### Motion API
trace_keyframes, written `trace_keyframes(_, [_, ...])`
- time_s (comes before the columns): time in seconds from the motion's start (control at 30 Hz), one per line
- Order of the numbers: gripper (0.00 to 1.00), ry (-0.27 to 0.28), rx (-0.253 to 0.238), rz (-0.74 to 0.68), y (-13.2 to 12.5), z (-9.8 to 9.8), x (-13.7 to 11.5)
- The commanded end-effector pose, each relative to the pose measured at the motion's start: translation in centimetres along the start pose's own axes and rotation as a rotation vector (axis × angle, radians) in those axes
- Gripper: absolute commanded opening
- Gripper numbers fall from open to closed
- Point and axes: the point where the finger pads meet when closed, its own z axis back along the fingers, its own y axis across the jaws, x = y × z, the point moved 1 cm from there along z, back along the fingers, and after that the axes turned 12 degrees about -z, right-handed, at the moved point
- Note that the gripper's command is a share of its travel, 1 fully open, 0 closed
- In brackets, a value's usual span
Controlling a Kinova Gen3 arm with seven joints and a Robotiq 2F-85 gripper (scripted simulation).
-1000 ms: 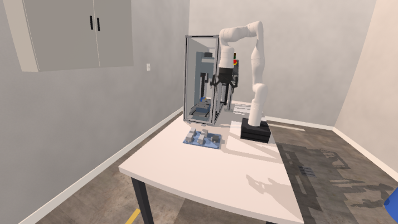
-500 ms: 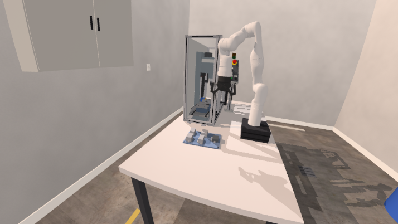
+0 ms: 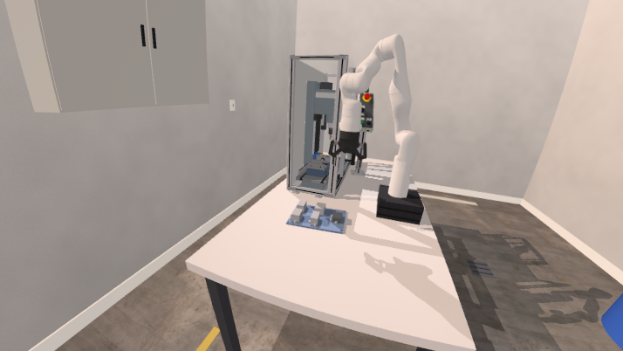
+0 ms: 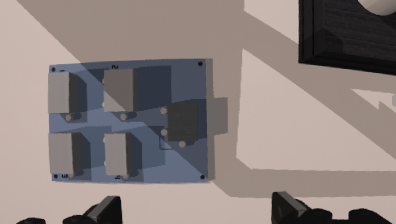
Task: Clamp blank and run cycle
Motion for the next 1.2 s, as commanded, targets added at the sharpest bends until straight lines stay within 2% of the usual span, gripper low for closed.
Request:
trace_keyframes(0.0, [1.00,-0.003,-0.005,-0.001,-0.2,-0.6,0.0])
trace_keyframes(0.27, [1.00,-0.003,-0.005,-0.001,-0.2,-0.6,0.0])
trace_keyframes(0.43, [1.00,-0.003,-0.005,-0.001,-0.9,-5.4,-1.2])
trace_keyframes(0.83, [1.00,-0.003,-0.005,-0.001,-0.9,-5.4,-1.2])
trace_keyframes(1.0, [1.00,-0.003,-0.005,-0.001,-1.5,-10.2,-2.4])
trace_keyframes(1.17, [1.00,-0.003,-0.005,-0.001,-1.5,-10.2,-2.4])
